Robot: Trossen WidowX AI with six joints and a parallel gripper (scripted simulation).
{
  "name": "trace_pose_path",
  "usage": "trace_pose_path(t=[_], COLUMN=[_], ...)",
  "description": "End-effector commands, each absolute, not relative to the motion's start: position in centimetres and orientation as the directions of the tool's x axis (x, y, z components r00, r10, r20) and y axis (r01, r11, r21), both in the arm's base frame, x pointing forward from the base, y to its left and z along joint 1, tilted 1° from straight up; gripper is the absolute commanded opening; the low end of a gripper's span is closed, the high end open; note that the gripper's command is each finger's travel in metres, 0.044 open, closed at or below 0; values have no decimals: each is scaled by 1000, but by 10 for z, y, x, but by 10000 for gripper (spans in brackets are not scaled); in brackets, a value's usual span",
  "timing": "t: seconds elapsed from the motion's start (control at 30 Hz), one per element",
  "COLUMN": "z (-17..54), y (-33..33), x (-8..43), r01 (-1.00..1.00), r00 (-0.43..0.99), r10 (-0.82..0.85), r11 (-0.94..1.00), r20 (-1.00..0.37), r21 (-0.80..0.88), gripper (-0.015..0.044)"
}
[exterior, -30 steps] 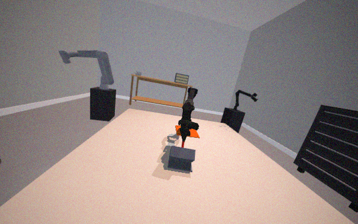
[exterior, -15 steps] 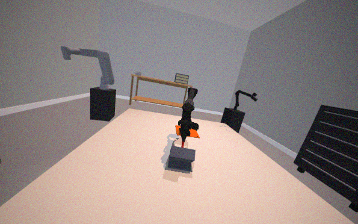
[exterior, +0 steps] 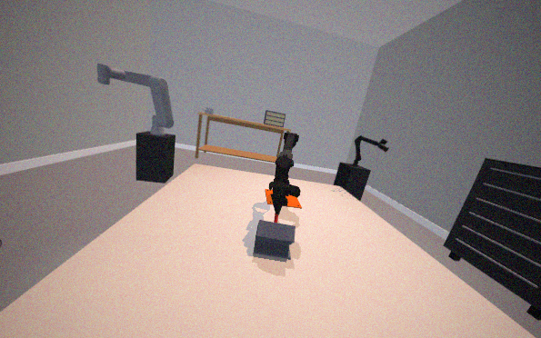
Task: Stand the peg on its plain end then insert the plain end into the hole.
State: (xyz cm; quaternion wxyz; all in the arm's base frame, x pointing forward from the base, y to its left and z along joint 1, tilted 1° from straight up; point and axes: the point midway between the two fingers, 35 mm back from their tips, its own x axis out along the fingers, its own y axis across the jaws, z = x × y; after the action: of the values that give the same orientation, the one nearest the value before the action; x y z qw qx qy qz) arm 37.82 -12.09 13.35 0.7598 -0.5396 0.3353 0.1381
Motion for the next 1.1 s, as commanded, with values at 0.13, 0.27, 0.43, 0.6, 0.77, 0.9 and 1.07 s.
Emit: trace_pose_path(t=[0.13, 0.27, 0.43, 0.6, 0.77, 0.9, 1.07], z=[131, 129, 127, 125, 123, 122, 120], y=[-122, -122, -123, -124, -124, -124, -125], x=[383, 385, 387, 388, 390, 392, 394], r01=[-570, -569, -569, -569, -569, -569, -569], r00=[740, 740, 740, 740, 740, 740, 740], r10=[-152, -152, -152, -152, -152, -152, -152], r11=[378, 378, 378, 378, 378, 378, 378], r20=[-656, -656, -655, -655, -655, -655, -655], r21=[-730, -730, -730, -730, -730, -730, -731], gripper=[0, 0, 0, 0, 0, 0, 0])
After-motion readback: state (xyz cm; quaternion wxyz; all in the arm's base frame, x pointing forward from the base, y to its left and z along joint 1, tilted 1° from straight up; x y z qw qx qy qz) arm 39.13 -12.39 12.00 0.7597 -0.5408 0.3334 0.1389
